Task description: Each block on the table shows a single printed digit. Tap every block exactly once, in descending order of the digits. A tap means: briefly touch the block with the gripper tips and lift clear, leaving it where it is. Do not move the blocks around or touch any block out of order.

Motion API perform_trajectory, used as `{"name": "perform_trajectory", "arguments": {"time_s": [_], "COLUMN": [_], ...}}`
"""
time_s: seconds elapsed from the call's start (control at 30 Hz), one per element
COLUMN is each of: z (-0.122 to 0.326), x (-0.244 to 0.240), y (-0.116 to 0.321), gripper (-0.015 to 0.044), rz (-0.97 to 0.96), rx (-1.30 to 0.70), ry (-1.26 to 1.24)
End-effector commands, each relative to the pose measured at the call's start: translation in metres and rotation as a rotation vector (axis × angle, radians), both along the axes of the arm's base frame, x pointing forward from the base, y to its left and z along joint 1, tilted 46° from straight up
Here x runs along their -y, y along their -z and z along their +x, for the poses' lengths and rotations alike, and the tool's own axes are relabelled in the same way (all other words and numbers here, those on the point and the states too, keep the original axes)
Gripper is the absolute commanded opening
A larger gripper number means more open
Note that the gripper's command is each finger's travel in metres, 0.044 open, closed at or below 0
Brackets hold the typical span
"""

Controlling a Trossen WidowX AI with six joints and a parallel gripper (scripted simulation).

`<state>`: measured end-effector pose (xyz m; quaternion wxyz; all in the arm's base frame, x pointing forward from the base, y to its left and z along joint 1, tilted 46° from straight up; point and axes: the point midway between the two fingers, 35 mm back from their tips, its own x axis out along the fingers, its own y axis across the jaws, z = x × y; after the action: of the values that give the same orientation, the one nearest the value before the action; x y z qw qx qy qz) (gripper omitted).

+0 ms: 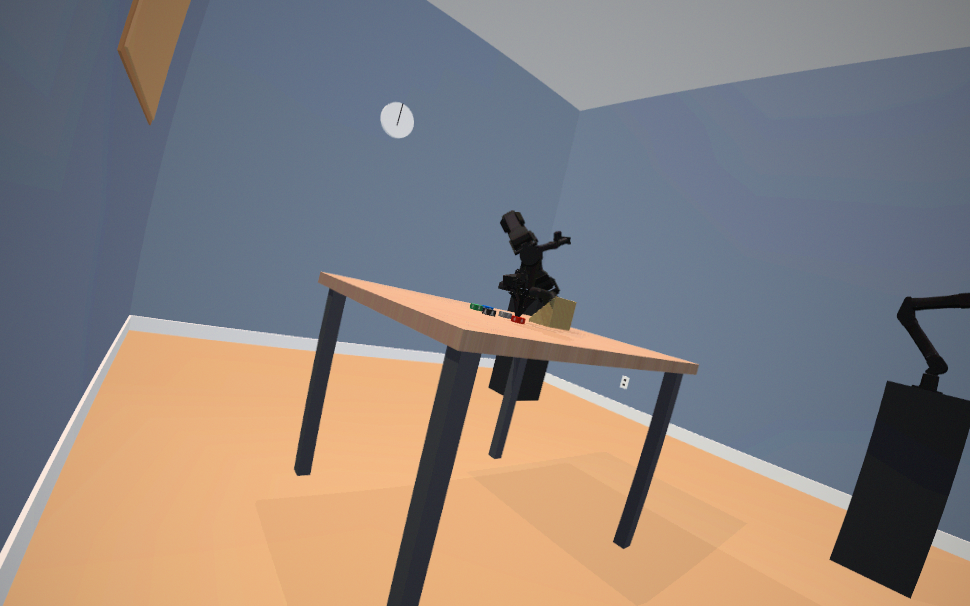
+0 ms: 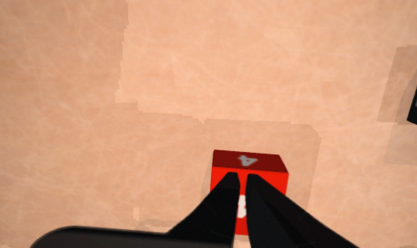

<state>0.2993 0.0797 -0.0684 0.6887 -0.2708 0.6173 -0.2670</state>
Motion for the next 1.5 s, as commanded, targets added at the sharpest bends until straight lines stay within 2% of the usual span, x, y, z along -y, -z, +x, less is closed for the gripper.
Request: {"name": "perform_trajectory", "arguments": {"time_s": [0.0, 0.27, 0.43, 0.7, 0.9, 1.1, 1.37, 1.47], "z": [-0.002, -0.004, -0.011, -0.011, 0.009, 0.001, 0.0, 0.004], "x": [0.003, -0.026, -0.074, -0.074, -0.008, 0.065, 0.068, 0.081], "y": [0.001, -0.026, -0.074, -0.078, -0.152, -0.22, -0.222, -0.208], "gripper": [0.002, 0.002, 0.002, 0.002, 0.002, 0.002, 0.002, 0.002], "rz": [-0.008, -0.005, -0.003, -0.003, 0.006, -0.014, -0.015, -0.012], "rx": [-0.008, -0.009, -0.011, -0.011, -0.014, -0.012, -0.012, -0.012], "ry": [-0.003, -0.003, -0.003, -0.003, -0.008, -0.003, -0.003, -0.003]}}
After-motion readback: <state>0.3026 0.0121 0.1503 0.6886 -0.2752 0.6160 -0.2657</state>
